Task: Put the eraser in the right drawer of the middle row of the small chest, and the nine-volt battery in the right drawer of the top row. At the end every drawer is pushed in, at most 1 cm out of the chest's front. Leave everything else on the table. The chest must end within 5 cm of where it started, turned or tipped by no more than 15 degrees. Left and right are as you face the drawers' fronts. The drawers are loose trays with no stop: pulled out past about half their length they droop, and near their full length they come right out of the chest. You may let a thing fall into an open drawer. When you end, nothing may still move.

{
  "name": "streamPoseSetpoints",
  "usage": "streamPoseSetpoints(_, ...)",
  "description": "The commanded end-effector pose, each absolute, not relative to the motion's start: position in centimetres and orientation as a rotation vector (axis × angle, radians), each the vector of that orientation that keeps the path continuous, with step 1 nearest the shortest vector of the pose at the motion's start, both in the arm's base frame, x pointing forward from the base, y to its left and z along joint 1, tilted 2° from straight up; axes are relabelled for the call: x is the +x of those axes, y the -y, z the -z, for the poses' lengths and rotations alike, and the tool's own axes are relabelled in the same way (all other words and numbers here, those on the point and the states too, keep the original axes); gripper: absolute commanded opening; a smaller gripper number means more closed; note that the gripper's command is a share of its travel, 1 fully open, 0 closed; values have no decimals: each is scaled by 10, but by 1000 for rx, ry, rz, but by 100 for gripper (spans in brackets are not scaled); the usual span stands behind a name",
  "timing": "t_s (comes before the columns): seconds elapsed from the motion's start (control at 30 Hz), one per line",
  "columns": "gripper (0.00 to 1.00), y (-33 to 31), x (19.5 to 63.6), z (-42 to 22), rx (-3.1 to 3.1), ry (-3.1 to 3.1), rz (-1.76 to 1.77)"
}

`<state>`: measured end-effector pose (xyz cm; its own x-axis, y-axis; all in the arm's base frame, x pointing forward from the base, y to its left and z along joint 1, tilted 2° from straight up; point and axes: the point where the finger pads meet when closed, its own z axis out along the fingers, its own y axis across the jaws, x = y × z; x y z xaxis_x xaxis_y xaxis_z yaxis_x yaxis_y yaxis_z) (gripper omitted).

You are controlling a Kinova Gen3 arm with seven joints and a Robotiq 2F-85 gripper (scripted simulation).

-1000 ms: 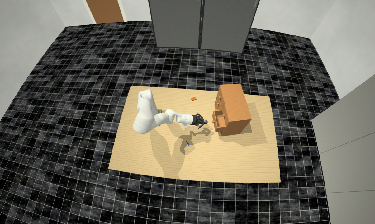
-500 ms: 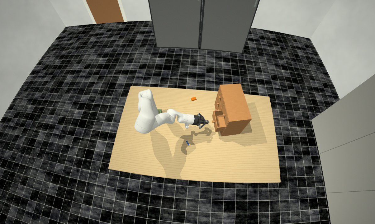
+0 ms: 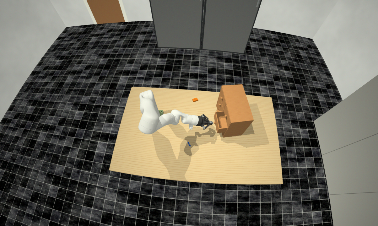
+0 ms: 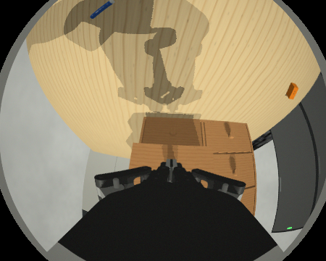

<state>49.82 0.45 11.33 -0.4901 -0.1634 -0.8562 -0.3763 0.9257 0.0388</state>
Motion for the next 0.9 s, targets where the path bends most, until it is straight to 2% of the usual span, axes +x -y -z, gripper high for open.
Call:
streamPoseSetpoints(0.0, 0, -9, 504, -114, -392, -2084, -272)
streamPoseSetpoints(0.87, 0, -25, 543, -114, -392, -2084, -272)
